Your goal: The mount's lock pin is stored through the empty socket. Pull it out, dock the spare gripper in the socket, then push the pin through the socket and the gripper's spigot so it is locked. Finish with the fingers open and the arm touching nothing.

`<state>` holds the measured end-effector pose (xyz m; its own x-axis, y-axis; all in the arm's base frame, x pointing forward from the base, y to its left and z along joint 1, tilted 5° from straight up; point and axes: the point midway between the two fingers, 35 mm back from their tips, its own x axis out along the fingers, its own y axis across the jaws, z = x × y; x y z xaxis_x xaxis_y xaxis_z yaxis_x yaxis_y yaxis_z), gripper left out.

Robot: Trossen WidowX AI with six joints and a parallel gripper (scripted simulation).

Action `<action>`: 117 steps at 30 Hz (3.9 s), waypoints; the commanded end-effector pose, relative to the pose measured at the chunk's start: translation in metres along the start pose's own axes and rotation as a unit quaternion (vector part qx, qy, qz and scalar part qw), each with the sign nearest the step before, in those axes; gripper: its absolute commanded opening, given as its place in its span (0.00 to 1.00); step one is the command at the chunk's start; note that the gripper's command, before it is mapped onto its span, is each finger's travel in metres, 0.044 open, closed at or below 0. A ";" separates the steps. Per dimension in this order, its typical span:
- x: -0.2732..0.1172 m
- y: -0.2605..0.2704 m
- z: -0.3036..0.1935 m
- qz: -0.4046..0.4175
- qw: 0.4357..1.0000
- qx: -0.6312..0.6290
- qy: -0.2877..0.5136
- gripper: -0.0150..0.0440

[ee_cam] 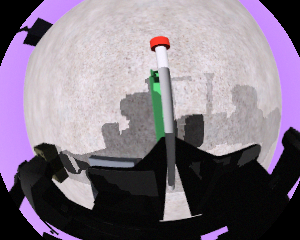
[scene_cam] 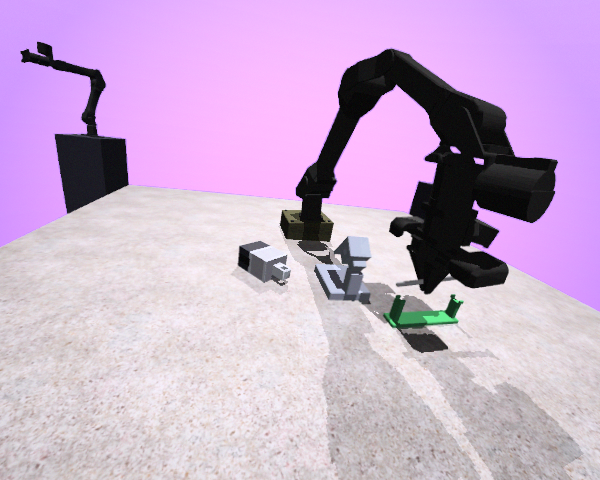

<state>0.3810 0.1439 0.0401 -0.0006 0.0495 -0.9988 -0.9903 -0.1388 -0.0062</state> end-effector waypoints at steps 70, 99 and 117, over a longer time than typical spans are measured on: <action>0.040 0.001 -0.012 -0.006 1.000 -0.002 -0.001 0.25; 0.036 0.000 -0.010 -0.009 1.000 -0.001 -0.002 0.25; 0.023 0.001 -0.009 -0.008 1.000 -0.001 -0.002 0.97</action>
<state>0.3803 0.1350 0.0079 0.0082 0.0532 -0.9986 -0.9899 -0.1409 -0.0156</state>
